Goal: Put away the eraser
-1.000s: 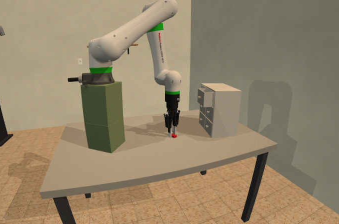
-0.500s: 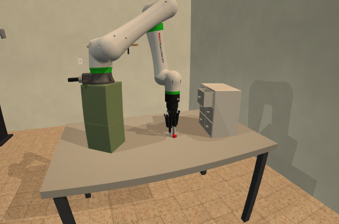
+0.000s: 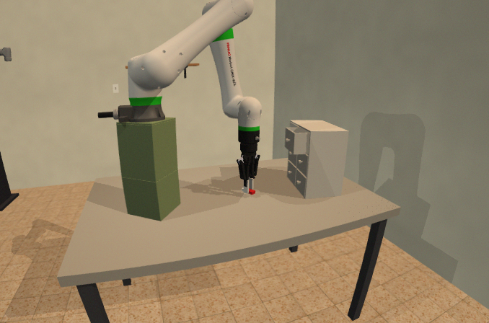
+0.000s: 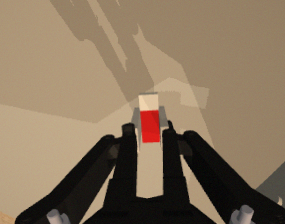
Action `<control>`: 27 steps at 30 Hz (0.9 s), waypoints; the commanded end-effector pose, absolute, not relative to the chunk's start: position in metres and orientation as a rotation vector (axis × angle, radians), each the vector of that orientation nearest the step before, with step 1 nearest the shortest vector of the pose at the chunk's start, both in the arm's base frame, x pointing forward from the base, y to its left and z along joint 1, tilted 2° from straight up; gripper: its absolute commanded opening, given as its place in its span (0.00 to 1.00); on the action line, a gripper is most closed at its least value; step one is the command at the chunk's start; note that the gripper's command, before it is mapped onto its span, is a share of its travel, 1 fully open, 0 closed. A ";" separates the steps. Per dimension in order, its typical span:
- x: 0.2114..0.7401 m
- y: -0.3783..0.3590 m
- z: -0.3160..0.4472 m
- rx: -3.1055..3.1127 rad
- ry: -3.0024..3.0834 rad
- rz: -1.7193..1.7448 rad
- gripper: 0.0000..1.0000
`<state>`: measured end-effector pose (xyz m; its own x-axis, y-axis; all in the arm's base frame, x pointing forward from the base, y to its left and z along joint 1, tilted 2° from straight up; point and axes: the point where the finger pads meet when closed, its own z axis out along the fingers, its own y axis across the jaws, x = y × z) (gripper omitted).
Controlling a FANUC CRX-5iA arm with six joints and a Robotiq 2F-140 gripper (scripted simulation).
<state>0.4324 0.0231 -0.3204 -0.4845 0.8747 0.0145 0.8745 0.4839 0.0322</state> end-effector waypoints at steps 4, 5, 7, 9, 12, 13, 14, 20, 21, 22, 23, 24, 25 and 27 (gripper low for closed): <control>0.429 0.020 -0.254 1.595 2.705 0.049 0.11; 0.429 0.020 -0.248 1.595 2.705 0.049 0.11; 0.429 0.020 -0.242 1.595 2.705 0.049 0.11; 0.429 0.020 -0.242 1.595 2.705 0.049 0.11; 0.429 0.020 -0.242 1.595 2.705 0.049 0.11; 0.429 0.020 -0.242 1.595 2.705 0.049 0.11; 0.429 0.020 -0.242 1.595 2.705 0.049 0.11; 0.429 0.021 -0.242 1.669 2.661 0.050 0.11; 0.429 0.021 -0.242 1.708 2.637 0.050 0.11; 0.429 0.022 -0.242 1.756 2.606 0.050 0.11; 0.430 0.023 -0.242 1.813 2.567 0.050 0.11; 0.430 0.023 -0.242 1.879 2.520 0.050 0.11; 0.430 0.024 -0.242 1.953 2.464 0.049 0.11; 0.430 0.026 -0.242 2.121 2.324 0.049 0.11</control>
<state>0.4295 0.0235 -0.2421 -0.2822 0.9591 0.0209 0.9592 0.2817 0.0235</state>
